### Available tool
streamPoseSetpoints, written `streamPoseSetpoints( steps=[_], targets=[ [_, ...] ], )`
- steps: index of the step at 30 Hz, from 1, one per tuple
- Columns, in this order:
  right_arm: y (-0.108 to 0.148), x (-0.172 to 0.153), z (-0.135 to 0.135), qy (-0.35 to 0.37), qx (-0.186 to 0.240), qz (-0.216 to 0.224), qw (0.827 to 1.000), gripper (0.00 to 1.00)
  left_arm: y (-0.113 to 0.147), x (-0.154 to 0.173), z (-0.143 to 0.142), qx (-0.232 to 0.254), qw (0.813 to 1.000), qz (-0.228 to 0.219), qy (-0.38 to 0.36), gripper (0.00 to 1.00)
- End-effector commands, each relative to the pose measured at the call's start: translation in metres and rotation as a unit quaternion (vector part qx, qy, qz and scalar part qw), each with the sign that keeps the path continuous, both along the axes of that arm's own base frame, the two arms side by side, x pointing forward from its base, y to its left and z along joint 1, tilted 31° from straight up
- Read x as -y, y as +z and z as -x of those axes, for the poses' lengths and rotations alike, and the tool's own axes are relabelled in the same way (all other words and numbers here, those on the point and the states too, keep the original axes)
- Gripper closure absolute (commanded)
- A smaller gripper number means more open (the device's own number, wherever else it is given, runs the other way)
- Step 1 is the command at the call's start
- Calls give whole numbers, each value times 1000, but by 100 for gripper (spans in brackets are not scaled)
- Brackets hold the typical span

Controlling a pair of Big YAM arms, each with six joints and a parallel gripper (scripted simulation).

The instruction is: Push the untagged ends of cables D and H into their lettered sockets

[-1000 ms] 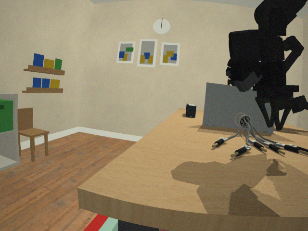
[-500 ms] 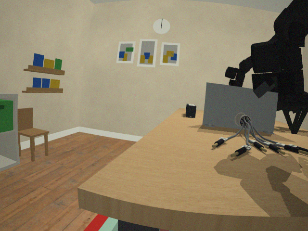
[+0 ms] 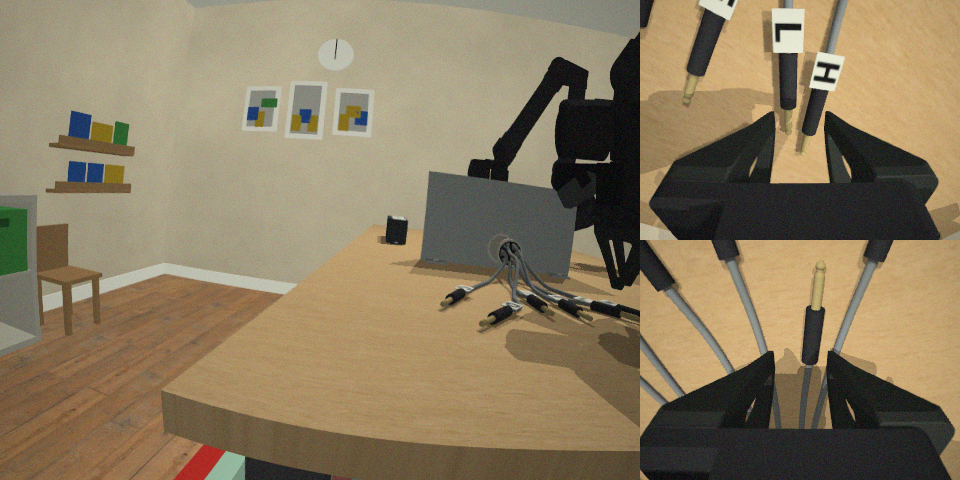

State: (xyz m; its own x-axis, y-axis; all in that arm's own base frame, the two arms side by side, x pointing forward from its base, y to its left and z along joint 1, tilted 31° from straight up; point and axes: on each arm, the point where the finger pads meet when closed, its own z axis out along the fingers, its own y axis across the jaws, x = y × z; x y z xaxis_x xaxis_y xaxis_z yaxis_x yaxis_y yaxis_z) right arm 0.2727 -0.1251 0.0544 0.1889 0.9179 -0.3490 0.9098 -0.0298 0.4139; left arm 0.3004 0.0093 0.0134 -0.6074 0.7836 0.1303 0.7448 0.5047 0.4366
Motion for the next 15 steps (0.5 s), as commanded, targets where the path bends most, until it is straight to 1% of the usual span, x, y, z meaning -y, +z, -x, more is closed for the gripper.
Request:
streamPoseSetpoints(
  steps=[1, 4, 9, 11, 12, 13, 14, 15],
  targets=[
    [-6, 6, 0, -46, 12, -19, 999, 65, 2, 5, -1, -1, 996, -15, -85, 65],
    [-14, 5, 5, -42, 0, -21, 999, 65, -4, -3, 7, 1, 995, -33, -95, 65],
    [-14, 5, 5, -39, -5, -21, 999, 65, -11, -6, 16, 6, 994, -46, -95, 65],
    [-14, 5, 5, -39, -5, -21, 999, 65, -12, -6, 17, 7, 995, -45, -92, 65],
    [-14, 5, 5, -39, -5, -21, 999, 65, -8, -5, 11, 12, 995, -44, -92, 65],
    [-14, 5, 5, -39, -5, -21, 999, 65, -8, -5, 11, 12, 995, -44, -92, 65],
    [-14, 5, 5, -39, -5, -21, 999, 65, -13, -8, 13, 2, 995, -47, -94, 65],
    [-16, 5, 6, -44, -2, -23, 999, 65, -13, -10, 8, 2, 995, -46, -88, 65]
  ],
)
